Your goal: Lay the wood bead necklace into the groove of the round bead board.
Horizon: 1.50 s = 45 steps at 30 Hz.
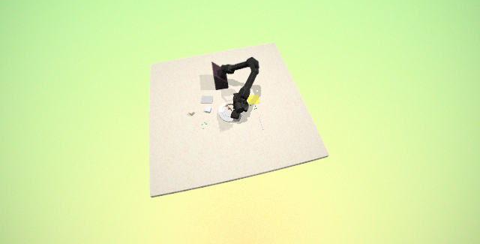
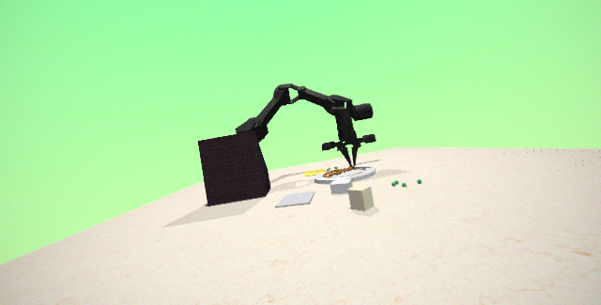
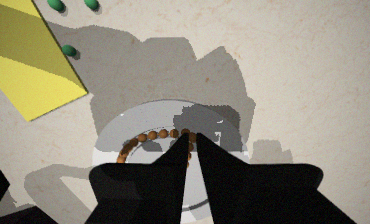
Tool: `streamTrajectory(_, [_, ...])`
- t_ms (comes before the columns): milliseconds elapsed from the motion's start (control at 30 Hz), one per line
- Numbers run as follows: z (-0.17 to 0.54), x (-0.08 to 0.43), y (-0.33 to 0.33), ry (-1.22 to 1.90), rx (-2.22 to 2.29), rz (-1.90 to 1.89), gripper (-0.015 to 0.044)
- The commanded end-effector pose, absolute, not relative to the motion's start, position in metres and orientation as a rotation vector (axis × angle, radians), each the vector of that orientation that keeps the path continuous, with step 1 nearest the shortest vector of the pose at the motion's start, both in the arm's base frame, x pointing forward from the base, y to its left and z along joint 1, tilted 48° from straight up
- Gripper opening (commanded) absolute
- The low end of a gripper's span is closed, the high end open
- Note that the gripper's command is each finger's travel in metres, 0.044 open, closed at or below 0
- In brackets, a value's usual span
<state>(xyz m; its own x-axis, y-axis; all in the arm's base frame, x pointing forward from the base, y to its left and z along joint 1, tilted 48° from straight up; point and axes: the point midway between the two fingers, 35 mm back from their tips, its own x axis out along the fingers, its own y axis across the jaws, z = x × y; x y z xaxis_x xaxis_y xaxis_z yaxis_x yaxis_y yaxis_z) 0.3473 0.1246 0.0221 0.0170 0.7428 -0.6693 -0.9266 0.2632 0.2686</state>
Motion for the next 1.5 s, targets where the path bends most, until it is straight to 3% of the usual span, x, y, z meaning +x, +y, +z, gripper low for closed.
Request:
streamTrajectory(0, [0.0190,0.3439,0.1295,0.837,-0.270,1.334,0.0000])
streamTrajectory(467, [0.0190,0.3439,0.1295,0.837,-0.270,1.334,0.0000])
streamTrajectory(1033, [0.0225,0.3453,0.1278,0.829,-0.269,1.335,0.0440])
streamTrajectory(1467, [0.0272,0.3453,0.1225,0.838,-0.270,1.334,0.0440])
